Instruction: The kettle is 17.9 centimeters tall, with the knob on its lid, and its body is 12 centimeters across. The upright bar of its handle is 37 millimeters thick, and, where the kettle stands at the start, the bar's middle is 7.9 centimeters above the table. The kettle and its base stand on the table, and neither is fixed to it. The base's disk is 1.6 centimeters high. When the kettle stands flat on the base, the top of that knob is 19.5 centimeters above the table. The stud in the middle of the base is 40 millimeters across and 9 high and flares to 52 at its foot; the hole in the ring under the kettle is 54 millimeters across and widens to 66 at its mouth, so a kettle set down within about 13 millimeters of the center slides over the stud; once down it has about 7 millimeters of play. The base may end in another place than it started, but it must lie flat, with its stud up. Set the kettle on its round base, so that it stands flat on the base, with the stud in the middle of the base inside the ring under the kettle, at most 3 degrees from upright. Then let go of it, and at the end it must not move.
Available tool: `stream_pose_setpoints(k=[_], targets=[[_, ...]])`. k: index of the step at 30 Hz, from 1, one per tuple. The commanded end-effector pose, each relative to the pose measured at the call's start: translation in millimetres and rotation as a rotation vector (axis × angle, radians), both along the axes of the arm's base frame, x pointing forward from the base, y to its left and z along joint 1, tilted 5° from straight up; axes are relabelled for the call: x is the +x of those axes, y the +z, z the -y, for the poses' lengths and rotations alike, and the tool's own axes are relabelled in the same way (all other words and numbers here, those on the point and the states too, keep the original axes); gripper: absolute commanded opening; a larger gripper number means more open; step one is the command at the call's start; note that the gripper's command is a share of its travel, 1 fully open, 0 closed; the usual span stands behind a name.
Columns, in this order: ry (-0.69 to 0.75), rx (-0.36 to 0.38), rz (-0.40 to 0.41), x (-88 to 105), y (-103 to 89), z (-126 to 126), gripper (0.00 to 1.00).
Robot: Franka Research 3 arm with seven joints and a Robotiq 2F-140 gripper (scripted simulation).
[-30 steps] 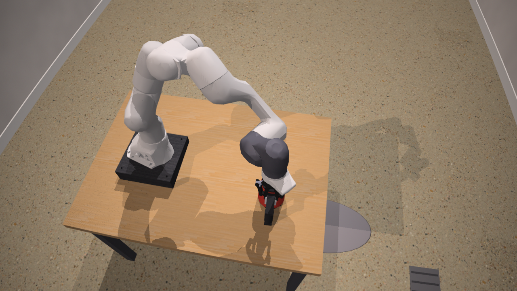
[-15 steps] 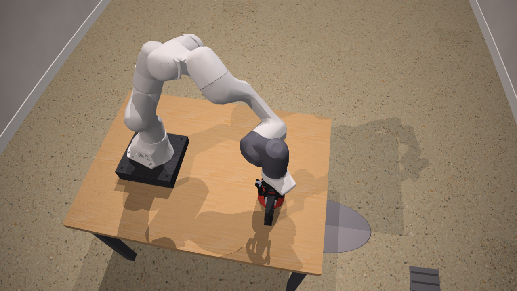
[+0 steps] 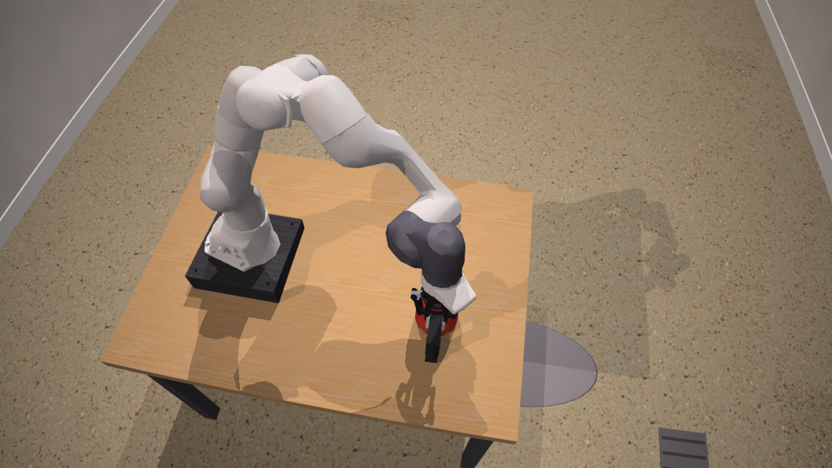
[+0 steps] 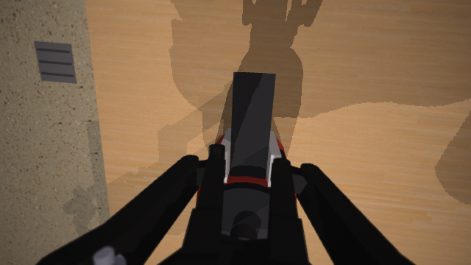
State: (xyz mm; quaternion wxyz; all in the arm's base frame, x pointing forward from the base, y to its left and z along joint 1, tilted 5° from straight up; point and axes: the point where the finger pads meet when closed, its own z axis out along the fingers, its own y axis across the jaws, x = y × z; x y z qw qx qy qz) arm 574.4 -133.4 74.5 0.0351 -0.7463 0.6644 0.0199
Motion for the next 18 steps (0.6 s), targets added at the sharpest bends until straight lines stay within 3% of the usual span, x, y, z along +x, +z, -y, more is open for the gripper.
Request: stream_pose_setpoints(k=[1,18], targets=[[0.002,0.003,0.000,-0.6,-1.4,-0.6,0.00],[0.002,0.003,0.000,-0.6,2.5,-0.3,0.00]])
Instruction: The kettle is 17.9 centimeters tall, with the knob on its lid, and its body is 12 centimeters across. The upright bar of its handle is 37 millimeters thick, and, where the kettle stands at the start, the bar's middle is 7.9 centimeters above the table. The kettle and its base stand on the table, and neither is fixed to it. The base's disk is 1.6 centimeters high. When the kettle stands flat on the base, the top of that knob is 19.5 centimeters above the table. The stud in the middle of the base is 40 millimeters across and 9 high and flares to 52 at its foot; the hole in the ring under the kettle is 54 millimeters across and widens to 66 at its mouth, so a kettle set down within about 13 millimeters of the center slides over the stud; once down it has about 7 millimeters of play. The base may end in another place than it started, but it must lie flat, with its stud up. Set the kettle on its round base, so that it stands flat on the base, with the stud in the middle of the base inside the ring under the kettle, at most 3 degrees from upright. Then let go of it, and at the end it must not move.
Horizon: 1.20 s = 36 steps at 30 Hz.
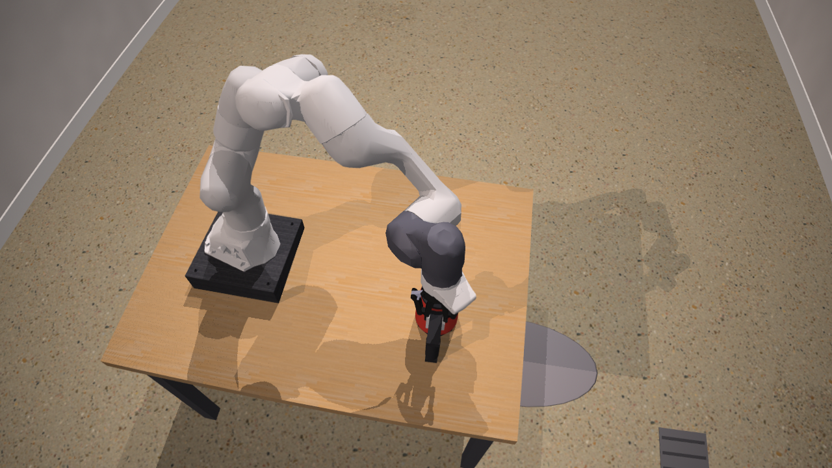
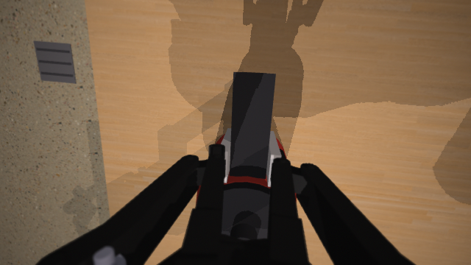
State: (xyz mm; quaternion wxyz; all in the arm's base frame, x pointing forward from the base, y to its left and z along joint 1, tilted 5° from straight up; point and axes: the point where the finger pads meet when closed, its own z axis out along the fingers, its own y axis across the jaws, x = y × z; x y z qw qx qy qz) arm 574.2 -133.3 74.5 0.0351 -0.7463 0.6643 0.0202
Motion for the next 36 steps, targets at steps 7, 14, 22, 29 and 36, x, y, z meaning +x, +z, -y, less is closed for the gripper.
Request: stream_pose_setpoints(k=[7,14,22,29,36], targets=[[0.002,0.002,0.000,-0.6,11.4,0.5,0.00],[0.002,0.002,0.000,-0.7,20.2,1.3,0.00],[0.002,0.002,0.000,-0.9,34.5,2.4,0.00],[0.002,0.002,0.000,-1.0,41.0,3.0,0.00],[0.002,0.002,0.000,-1.1,45.1,3.3,0.00]])
